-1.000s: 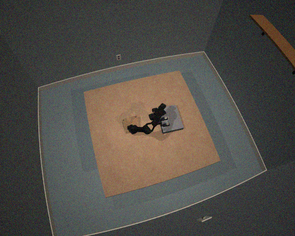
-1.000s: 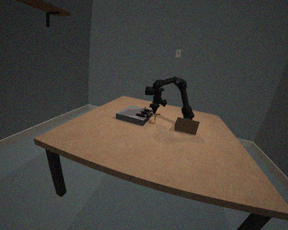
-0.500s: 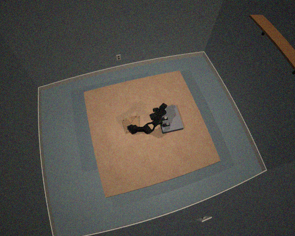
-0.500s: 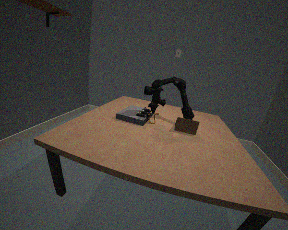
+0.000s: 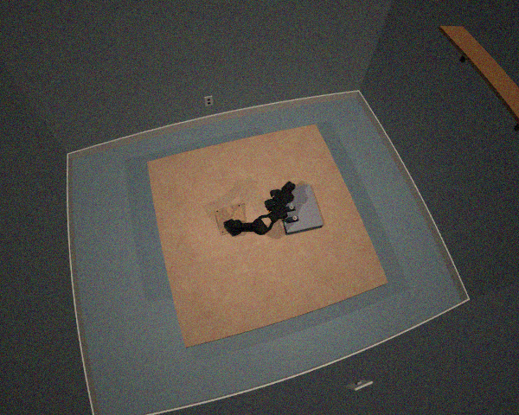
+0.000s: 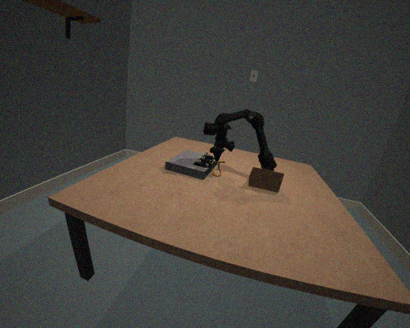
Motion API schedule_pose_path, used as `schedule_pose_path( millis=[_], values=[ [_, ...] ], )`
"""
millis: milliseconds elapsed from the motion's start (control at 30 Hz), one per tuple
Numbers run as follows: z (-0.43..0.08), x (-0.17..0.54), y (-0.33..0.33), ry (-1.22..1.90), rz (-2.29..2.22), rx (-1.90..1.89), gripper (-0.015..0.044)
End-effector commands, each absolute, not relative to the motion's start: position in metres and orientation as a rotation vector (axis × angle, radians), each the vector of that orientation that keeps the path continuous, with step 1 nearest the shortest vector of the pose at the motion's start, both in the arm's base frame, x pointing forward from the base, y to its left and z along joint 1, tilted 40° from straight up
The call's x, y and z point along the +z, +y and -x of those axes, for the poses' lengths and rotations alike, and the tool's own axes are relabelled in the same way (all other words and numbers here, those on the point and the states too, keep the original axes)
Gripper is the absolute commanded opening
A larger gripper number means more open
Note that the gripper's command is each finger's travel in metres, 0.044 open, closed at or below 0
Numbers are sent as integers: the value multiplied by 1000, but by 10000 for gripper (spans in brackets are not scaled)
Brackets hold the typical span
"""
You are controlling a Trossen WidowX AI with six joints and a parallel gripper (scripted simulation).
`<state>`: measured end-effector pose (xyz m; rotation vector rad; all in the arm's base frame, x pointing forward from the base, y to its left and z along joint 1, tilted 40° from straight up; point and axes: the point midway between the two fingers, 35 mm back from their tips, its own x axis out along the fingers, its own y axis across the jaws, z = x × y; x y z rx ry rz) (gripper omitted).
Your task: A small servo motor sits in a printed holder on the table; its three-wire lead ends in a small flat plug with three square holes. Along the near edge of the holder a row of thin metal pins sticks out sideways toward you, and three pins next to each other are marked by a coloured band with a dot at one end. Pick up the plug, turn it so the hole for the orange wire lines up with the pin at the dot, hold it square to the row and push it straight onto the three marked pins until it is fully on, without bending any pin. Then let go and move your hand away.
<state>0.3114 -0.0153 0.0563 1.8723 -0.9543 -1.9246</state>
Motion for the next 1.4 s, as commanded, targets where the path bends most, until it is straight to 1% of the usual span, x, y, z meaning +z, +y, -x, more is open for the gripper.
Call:
schedule_pose_path(
  millis=[0, 200, 433, 1367],
  values=[
    [-312, 54, -16, -952, -1877, -1914, 105],
    [-313, 59, -12, -952, -1877, -1914, 262],
    [-318, 99, 21, -950, -1877, -1916, 440],
    [-318, 100, 22, -950, -1877, -1917, 440]
  ],
)
